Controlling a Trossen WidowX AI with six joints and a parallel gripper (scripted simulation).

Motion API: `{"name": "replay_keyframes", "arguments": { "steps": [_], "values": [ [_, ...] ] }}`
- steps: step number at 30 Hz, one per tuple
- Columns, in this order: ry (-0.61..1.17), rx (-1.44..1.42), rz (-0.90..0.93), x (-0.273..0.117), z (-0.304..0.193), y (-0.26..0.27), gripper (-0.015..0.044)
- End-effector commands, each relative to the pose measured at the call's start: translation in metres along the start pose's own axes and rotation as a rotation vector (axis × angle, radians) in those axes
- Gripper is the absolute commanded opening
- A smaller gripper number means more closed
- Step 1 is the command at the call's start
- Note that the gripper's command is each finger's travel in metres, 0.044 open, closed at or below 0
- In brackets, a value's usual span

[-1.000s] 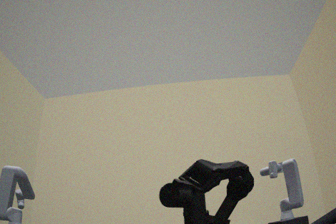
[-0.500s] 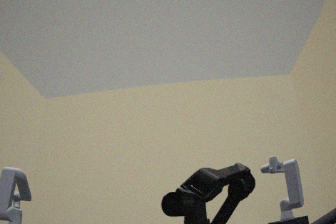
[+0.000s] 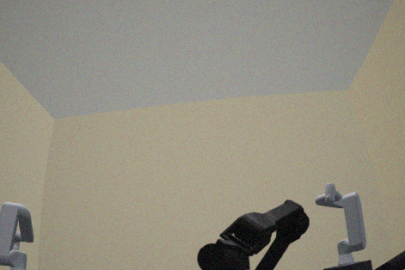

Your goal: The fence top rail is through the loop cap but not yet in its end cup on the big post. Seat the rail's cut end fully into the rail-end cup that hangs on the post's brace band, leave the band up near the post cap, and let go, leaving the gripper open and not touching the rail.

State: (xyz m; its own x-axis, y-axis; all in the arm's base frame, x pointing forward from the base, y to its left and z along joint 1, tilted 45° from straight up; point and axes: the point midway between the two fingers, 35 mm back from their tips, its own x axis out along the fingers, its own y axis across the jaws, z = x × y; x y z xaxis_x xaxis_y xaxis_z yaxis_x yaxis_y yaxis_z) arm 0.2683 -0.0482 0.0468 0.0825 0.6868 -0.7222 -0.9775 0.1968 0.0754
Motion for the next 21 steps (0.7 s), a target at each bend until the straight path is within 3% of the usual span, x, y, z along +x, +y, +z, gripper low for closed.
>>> {"name": "replay_keyframes", "arguments": {
  "steps": [1,15,21],
  "values": [
    [-0.005,0.007,0.0,0.009,0.0,0.001,0.044],
    [-0.008,0.006,0.0,0.028,0.001,0.002,0.044],
    [-0.008,0.006,0.0,0.028,0.001,0.002,0.0282]
  ]
}}
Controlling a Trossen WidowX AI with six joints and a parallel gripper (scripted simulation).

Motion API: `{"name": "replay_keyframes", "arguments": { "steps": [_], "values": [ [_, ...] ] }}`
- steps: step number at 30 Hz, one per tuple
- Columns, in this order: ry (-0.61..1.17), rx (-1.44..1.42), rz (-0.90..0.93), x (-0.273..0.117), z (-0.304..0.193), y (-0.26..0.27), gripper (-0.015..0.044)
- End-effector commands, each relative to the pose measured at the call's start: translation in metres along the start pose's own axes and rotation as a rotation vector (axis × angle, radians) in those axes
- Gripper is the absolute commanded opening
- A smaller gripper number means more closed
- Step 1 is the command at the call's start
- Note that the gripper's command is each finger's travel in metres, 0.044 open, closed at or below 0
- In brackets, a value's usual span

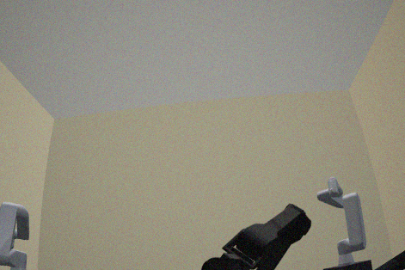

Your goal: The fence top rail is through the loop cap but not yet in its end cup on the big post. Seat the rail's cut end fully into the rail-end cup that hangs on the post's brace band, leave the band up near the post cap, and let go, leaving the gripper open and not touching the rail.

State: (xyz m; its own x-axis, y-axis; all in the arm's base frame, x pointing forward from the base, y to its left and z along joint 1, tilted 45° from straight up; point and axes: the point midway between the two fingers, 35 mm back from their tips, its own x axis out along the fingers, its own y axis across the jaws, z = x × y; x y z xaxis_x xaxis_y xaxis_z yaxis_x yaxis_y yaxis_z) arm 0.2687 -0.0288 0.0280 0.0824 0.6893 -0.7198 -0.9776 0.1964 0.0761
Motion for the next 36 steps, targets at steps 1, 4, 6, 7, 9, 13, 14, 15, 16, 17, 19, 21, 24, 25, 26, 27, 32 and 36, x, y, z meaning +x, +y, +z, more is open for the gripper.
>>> {"name": "replay_keyframes", "arguments": {
  "steps": [1,4,6,7,9,13,14,15,16,17,19,21,24,25,26,27,32,36],
  "values": [
    [-0.004,0.006,-0.001,0.002,0.0,0.0,0.0256],
    [-0.004,0.006,-0.001,0.002,0.0,0.0,0.0178],
    [-0.004,0.006,-0.001,0.002,0.0,0.0,0.0125],
    [-0.004,0.006,-0.001,0.002,0.0,0.0,0.0118],
    [-0.004,0.006,-0.001,0.002,0.0,0.0,0.0105],
    [-0.004,0.006,-0.001,0.001,0.0,0.0,0.0059],
    [-0.004,0.006,-0.001,0.0,0.0,0.001,0.0032],
    [-0.004,0.006,-0.001,-0.002,0.0,0.001,0.0006],
    [-0.004,0.006,-0.001,-0.003,0.0,0.001,0.0],
    [-0.004,0.006,-0.001,-0.004,0.0,0.001,0.0],
    [0.006,0.005,-0.001,-0.006,-0.001,0.0,0.0],
    [0.029,0.004,-0.001,-0.012,-0.003,0.0,0.0],
    [0.085,0.002,-0.002,-0.026,-0.007,-0.002,0.0],
    [0.106,0.002,-0.002,-0.032,-0.009,-0.002,0.0],
    [0.127,0.001,-0.001,-0.038,-0.01,-0.002,0.0],
    [0.148,0.001,-0.001,-0.043,-0.012,-0.002,0.0],
    [0.254,0.005,0.003,-0.073,-0.018,0.0,0.0],
    [0.306,0.008,0.007,-0.089,-0.021,0.002,0.0]
  ]
}}
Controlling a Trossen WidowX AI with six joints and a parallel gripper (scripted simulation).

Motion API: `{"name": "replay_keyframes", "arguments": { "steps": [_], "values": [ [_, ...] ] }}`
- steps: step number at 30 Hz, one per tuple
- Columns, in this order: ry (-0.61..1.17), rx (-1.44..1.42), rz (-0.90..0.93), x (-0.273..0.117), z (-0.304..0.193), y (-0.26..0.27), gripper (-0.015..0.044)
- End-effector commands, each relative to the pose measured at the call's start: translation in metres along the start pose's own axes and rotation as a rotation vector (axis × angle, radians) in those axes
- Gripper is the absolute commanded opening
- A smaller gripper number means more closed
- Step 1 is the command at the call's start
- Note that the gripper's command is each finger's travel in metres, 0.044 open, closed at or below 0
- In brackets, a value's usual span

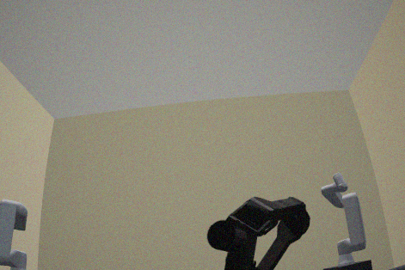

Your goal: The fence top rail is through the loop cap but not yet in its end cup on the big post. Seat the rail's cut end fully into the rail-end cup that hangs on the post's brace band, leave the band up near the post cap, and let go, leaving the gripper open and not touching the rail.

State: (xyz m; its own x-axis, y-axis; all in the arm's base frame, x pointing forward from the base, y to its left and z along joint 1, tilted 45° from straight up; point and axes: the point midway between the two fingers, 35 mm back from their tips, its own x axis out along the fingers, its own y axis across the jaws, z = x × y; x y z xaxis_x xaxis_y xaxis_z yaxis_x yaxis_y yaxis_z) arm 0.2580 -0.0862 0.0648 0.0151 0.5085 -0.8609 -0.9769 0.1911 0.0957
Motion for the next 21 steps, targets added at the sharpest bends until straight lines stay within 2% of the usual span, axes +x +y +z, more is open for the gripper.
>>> {"name": "replay_keyframes", "arguments": {
  "steps": [1,21],
  "values": [
    [0.067,0.002,-0.012,-0.0201,-0.0094,0.0007,0.0],
    [0.046,0.006,-0.001,-0.0144,-0.0053,0.0021,0.0]
  ]
}}
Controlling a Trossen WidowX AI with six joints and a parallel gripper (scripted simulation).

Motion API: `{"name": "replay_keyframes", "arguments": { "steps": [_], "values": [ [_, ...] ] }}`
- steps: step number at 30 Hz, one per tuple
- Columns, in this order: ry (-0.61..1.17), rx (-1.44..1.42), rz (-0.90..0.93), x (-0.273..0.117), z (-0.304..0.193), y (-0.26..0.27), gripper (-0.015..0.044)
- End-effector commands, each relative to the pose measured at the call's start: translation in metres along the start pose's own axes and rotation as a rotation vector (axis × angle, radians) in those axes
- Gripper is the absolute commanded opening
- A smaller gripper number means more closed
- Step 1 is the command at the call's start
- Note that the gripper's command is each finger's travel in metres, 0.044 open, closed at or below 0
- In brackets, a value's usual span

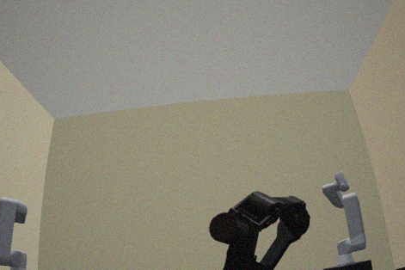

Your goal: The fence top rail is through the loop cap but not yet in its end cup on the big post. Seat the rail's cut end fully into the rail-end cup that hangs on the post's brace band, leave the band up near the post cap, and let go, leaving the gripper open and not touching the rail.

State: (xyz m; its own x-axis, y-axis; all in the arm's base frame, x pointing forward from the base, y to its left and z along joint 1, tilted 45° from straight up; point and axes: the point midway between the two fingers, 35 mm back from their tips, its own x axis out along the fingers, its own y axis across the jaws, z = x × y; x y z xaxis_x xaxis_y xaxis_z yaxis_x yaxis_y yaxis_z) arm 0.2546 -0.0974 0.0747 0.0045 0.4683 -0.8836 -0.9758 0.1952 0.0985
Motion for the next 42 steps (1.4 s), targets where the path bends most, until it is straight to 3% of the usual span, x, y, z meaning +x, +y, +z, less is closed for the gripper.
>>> {"name": "replay_keyframes", "arguments": {
  "steps": [1,42],
  "values": [
    [-0.001,0.001,-0.001,0.0,0.0,0.0,0.0],
    [-0.001,0.001,-0.001,-0.011,-0.009,-0.004,0.0]
  ]
}}
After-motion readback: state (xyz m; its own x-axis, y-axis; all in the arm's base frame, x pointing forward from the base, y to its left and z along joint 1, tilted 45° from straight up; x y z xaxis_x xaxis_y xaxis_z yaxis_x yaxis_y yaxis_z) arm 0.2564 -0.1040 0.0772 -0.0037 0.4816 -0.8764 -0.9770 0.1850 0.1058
